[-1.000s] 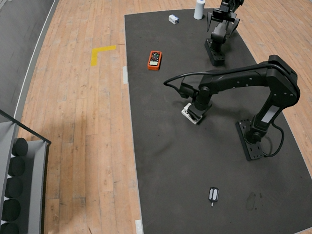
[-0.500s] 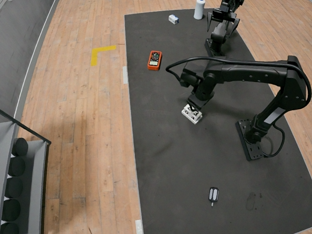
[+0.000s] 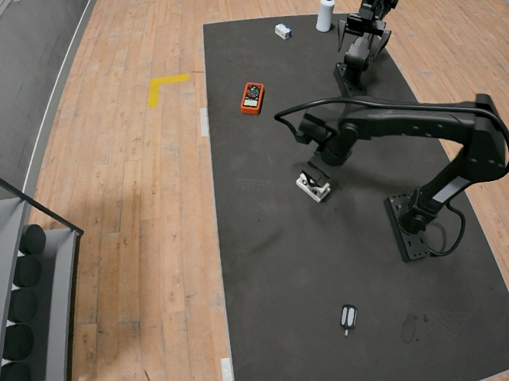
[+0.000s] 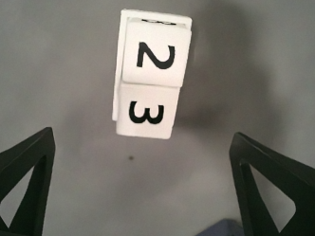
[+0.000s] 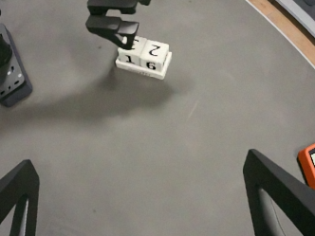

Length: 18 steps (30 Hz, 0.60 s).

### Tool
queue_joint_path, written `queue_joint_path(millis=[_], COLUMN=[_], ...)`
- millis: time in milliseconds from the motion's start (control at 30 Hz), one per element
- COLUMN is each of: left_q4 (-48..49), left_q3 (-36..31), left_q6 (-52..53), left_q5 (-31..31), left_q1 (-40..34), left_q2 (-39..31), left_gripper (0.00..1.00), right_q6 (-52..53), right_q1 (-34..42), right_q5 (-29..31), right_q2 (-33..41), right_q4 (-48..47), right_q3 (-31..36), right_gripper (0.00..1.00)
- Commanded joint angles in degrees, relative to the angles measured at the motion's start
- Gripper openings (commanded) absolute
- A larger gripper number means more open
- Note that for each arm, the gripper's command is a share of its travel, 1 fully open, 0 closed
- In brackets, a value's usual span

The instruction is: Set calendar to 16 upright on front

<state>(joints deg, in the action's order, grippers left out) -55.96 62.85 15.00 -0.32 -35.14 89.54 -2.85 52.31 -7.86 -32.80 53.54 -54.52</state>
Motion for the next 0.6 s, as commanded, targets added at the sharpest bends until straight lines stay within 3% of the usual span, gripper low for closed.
queue_joint_path(millis=[0, 300, 567], left_q4=[6.24, 22.93, 28.72], left_q3=[-1.93, -19.68, -26.78], left_q6=[-2.73, -9.73, -12.11], left_q5=[-0.40, -3.18, -5.10], left_q1=[0.52, -1.30, -2.79], left_q2=[-3.66, -19.20, -24.81], left_gripper=[1.00, 1.00, 1.00], right_q6=[-0.30, -0.30, -0.30], right_q1=[-0.49, -0.49, -0.49], right_q5=[-0.15, -0.15, -0.15], right_q2=[-0.25, -0.25, -0.25], right_q4=[-0.08, -0.08, -0.08], right_q3=[-1.50, -1.50, -1.50], right_gripper=[1.00, 1.00, 1.00])
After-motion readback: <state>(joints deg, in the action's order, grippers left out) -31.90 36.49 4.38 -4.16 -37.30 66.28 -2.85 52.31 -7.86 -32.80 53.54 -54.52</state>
